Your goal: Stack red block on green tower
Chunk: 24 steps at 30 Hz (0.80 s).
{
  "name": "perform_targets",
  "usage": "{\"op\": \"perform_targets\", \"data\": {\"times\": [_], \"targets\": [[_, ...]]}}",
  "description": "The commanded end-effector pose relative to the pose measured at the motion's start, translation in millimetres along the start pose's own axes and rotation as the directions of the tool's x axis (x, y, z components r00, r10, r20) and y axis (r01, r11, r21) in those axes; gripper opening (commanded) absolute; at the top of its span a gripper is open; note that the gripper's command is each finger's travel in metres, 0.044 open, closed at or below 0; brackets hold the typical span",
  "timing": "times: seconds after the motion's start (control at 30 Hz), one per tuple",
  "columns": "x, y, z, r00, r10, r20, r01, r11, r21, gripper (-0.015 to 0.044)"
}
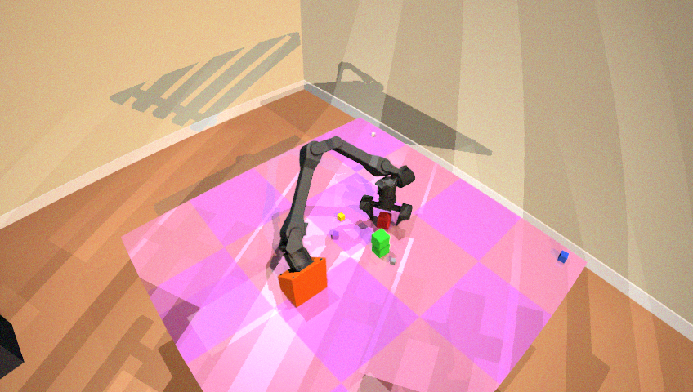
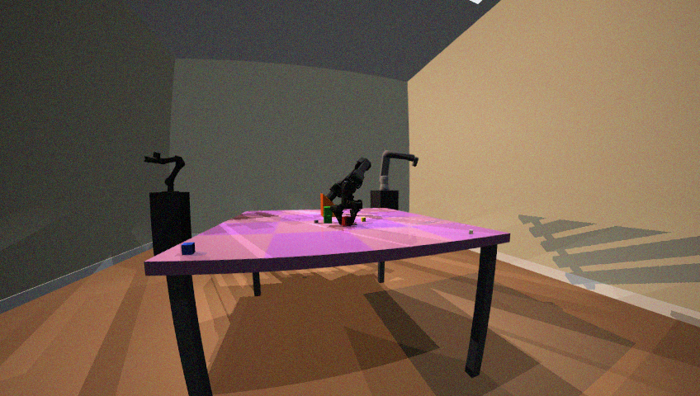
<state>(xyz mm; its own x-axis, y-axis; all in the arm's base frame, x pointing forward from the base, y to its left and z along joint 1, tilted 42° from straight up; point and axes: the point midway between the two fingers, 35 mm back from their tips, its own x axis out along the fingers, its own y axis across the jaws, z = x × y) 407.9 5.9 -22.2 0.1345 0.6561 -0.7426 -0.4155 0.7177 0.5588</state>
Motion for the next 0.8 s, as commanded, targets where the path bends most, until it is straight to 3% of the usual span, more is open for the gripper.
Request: {"op": "perform_targets", "data": {"times": [0.0, 0.13, 0.43, 0.7, 0.77], "targets": [[1.5, 1.1, -1.6, 1.000, 0.008, 0.000, -0.008, 1.000, 0.008, 0.0440], [0.2, 1.1, -1.6, 1.000, 0.007, 0.000, -0.007, 1.000, 0.008, 0.0440], [0.2, 1.1, -1.6, 1.000, 0.007, 0.000, -0.007, 1.000, 0.008, 0.0204], [0.2, 1.1, -1.6, 1.000, 0.007, 0.000, -0.007, 1.000, 0.008, 0.0150], [-3.2, 0.8, -1.3, 1.000, 0.007, 0.000, -0.007, 1.000, 0.008, 0.0098]]}}
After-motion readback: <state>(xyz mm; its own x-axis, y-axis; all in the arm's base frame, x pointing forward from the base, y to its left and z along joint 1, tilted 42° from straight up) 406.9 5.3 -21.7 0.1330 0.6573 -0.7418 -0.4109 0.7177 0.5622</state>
